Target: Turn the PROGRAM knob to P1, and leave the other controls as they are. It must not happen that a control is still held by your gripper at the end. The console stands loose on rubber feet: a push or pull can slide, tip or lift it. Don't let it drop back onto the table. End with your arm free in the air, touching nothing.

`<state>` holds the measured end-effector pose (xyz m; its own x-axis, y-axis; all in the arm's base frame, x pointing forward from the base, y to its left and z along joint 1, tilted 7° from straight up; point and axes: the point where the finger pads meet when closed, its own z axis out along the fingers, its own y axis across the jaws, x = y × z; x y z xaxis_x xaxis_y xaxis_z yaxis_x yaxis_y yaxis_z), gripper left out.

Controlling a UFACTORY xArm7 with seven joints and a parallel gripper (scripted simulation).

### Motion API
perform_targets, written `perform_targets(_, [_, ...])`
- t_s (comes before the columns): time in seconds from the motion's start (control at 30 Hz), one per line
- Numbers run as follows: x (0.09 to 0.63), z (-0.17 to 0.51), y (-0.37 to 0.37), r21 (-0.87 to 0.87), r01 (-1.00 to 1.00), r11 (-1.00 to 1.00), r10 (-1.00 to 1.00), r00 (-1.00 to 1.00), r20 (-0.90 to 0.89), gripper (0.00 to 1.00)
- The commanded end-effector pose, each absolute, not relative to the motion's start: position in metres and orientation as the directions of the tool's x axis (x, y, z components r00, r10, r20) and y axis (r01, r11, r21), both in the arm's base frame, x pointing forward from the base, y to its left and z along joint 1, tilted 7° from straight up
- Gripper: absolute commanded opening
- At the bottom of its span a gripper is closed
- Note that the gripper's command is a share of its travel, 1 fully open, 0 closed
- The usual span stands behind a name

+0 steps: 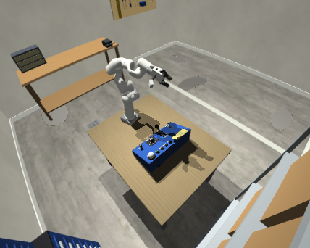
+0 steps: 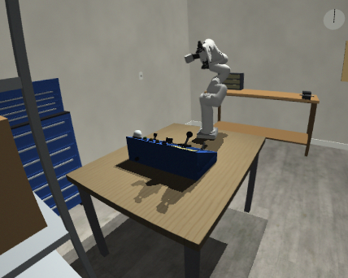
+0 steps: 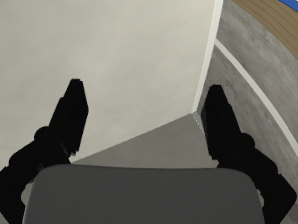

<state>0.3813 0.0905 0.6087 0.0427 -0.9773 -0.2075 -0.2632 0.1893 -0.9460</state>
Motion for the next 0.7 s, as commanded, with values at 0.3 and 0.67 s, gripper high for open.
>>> perform_targets(0.3, [0.345,0.511,0.120,-0.886,-0.362,-0.290,-0.956,0.152,0.250,1.00])
perform_targets(0.67, [0.323,0.439,0.115,-0.694,-0.401,-0.597,-0.800,0.245,0.547,1.00])
